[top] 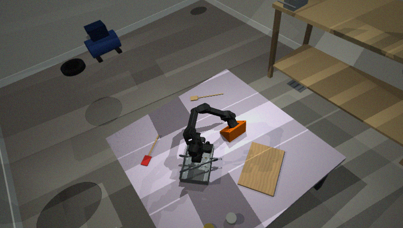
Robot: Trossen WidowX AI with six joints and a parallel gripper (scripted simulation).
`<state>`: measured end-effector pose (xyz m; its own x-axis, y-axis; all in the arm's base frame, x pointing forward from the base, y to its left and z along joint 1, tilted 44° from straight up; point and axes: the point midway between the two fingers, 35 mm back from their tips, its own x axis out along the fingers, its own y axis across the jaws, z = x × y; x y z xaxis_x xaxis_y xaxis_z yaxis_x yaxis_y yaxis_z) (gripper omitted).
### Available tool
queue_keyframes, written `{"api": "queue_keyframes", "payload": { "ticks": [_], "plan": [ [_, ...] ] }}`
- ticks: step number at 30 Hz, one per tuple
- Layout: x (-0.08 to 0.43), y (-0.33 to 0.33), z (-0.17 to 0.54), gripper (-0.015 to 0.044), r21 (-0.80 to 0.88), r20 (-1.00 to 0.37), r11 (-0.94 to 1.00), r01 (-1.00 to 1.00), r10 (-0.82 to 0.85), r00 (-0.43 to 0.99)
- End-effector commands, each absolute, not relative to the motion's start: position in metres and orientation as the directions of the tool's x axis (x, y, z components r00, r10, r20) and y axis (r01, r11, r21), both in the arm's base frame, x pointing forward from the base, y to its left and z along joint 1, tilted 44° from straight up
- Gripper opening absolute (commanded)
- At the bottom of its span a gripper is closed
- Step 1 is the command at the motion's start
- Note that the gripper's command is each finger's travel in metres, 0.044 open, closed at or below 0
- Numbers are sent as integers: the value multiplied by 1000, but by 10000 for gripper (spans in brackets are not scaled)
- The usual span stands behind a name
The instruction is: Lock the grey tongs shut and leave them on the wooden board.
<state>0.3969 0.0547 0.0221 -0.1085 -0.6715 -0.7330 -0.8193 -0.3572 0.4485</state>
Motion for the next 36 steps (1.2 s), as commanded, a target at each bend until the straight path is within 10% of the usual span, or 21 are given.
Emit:
{"api": "queue_keyframes", "payload": {
  "ticks": [1, 11, 36],
  "plan": [
    [397, 55, 22, 191, 448, -733, -357, -819, -671, -109],
    [397, 60, 25, 440, 443, -737, -373, -815, -669, -94],
    [382, 27, -3, 440, 574, -729, -508, -642, -674, -118]
  ]
}}
